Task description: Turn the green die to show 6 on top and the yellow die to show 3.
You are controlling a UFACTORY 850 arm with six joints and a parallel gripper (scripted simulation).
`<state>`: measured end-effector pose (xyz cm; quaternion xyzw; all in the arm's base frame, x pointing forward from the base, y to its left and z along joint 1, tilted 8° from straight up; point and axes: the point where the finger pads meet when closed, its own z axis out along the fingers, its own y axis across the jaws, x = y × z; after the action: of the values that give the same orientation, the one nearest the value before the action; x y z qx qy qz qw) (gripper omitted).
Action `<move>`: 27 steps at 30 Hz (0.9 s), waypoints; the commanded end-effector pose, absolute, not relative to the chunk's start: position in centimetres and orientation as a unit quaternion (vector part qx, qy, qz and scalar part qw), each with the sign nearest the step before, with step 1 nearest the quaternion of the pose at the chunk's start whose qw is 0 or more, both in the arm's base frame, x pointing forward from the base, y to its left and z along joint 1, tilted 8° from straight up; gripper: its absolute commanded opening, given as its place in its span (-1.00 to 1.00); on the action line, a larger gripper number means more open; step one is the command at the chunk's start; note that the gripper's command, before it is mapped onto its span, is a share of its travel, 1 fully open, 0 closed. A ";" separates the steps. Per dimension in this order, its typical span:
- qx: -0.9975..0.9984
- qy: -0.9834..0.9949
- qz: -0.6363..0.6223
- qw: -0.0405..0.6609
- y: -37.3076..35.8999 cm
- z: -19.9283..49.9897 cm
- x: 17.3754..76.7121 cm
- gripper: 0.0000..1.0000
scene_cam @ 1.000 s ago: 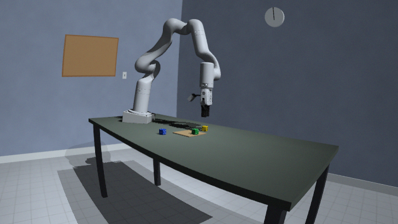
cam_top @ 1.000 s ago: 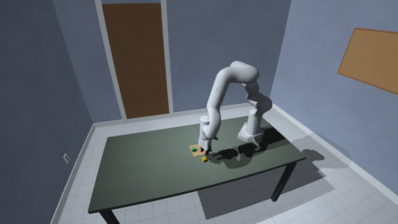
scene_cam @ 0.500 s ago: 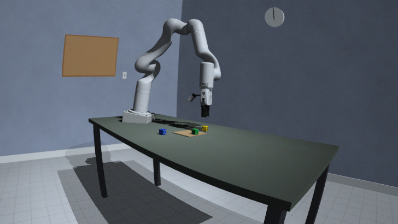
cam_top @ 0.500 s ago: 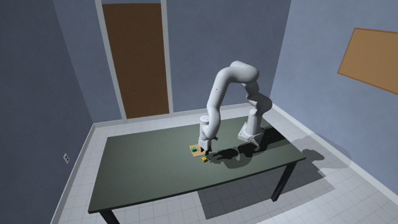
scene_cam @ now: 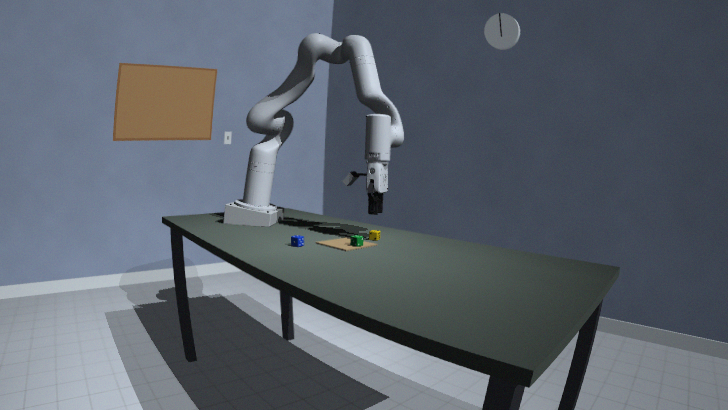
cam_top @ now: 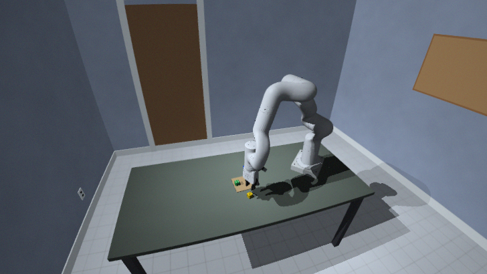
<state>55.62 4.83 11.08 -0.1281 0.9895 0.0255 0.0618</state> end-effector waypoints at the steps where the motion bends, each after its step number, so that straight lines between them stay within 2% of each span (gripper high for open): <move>1: -0.128 0.989 0.025 0.063 4.8 11.2 55.7 -0.05; 27: -0.128 0.989 0.026 0.063 4.9 9.3 55.9 -0.05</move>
<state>55.78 4.90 9.43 -0.1284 0.9895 0.0263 0.0616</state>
